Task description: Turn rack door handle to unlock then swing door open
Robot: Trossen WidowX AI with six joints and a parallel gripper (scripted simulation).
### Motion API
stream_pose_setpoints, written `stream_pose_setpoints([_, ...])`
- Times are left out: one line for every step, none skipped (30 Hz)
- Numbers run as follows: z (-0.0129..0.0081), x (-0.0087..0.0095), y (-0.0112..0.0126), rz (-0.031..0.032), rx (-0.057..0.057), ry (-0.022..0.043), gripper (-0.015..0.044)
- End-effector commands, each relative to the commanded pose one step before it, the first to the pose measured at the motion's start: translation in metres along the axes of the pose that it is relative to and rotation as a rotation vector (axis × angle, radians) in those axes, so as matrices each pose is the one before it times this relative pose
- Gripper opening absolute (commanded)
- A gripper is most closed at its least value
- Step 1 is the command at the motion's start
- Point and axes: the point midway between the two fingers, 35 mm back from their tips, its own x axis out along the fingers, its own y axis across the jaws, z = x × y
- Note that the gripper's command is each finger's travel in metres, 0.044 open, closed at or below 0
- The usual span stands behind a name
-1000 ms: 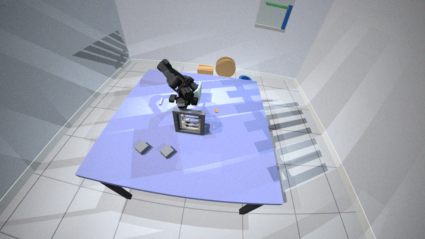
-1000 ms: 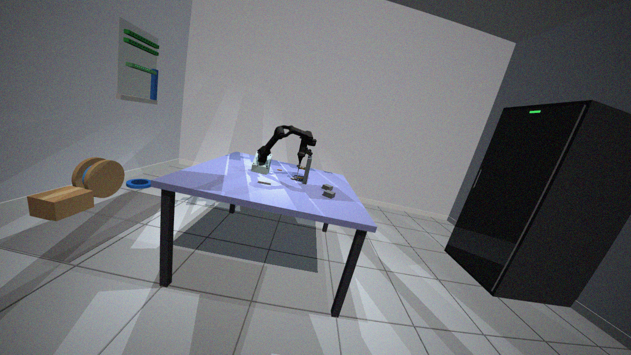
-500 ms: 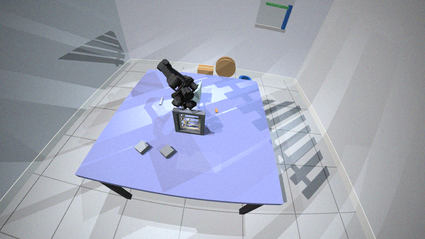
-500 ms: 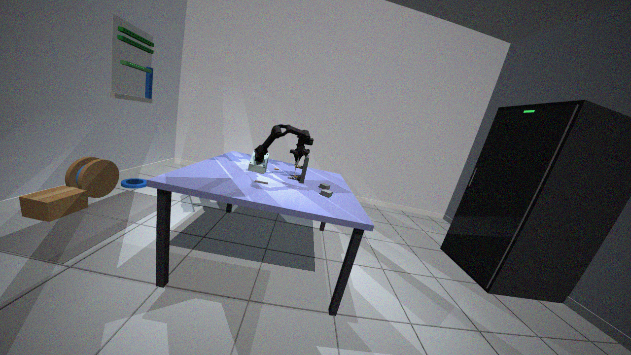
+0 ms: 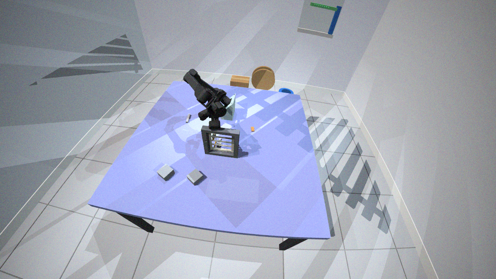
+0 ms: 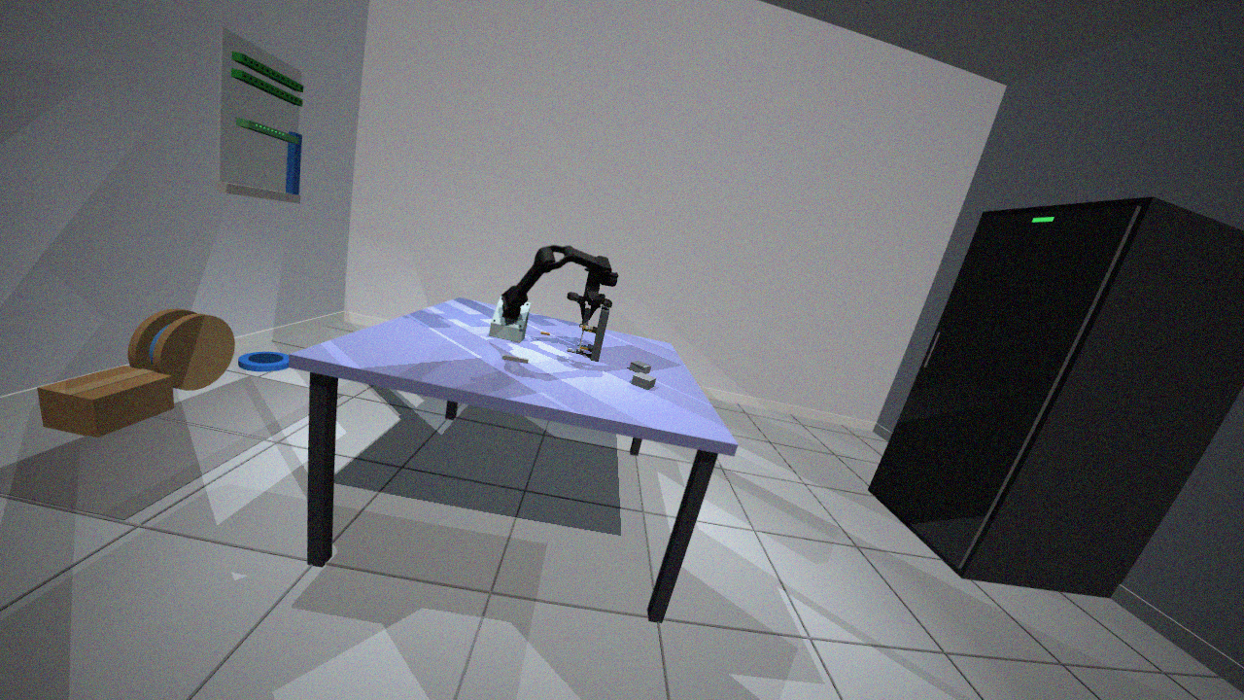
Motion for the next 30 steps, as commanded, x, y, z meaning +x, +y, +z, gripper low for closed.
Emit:
stream_pose_setpoints([-0.00012,0.00023,-0.00003,-0.00038,0.194,-0.00158,0.0018])
stream_pose_setpoints([0.0,0.0,0.0,0.0,0.0493,0.0,0.0018])
stream_pose_setpoints([0.0,0.0,0.0,0.0,0.0493,0.0,0.0018])
stream_pose_setpoints([0.0,0.0,0.0,0.0,0.0493,0.0,0.0018])
stream_pose_setpoints([0.0,0.0,0.0,0.0,0.0493,0.0,0.0018])
stream_pose_setpoints([0.0,0.0,0.0,0.0,0.0493,0.0,0.0018])
stream_pose_setpoints([0.0,0.0,0.0,0.0,0.0493,0.0,0.0018])
stream_pose_setpoints([0.0,0.0,0.0,0.0,0.0493,0.0,0.0018])
stream_pose_setpoints([0.0,0.0,0.0,0.0,0.0405,0.0,0.0018])
stream_pose_setpoints([0.0,0.0,0.0,0.0,0.0243,0.0,0.0018])
stream_pose_setpoints([0.0,0.0,0.0,0.0,0.0081,0.0,0.0018])
stream_pose_setpoints([0.0,0.0,0.0,0.0,0.0,0.0,0.0018])
stream_pose_setpoints([0.0,0.0,0.0,0.0,0.0,0.0,0.0018])
stream_pose_setpoints([0.0,0.0,0.0,0.0,0.0,0.0,0.0018])
stream_pose_setpoints([0.0,0.0,0.0,0.0,0.0,0.0,0.0018])
stream_pose_setpoints([0.0,0.0,0.0,0.0,0.0,0.0,0.0018])
stream_pose_setpoints([0.0,0.0,0.0,0.0,0.0,0.0,0.0018])
stream_pose_setpoints([0.0,0.0,0.0,0.0,0.0,0.0,0.0018])
stream_pose_setpoints([0.0,0.0,0.0,0.0,0.0,0.0,0.0018])
stream_pose_setpoints([0.0,0.0,0.0,0.0,0.0,0.0,0.0018])
stream_pose_setpoints([0.0,0.0,0.0,0.0,0.0,0.0,0.0045])
stream_pose_setpoints([0.0,0.0,0.0,0.0,0.0,0.0,0.0071])
stream_pose_setpoints([0.0,0.0,0.0,0.0,0.0,0.0,0.0097])
stream_pose_setpoints([0.0,0.0,0.0,0.0,0.0,0.0,0.0123])
stream_pose_setpoints([0.0,0.0,0.0,0.0,0.0,0.0,0.015])
stream_pose_setpoints([0.0,0.0,0.0,0.0,0.0,0.0,0.0176])
stream_pose_setpoints([0.0,0.0,0.0,0.0,0.0,0.0,0.0202])
stream_pose_setpoints([0.0,0.0,0.0,0.0,0.0,0.0,0.0228])
stream_pose_setpoints([0.0,0.0,0.0,0.0,0.0,0.0,0.0255])
stream_pose_setpoints([0.0,0.0,0.0,0.0,0.0,0.0,0.0281])
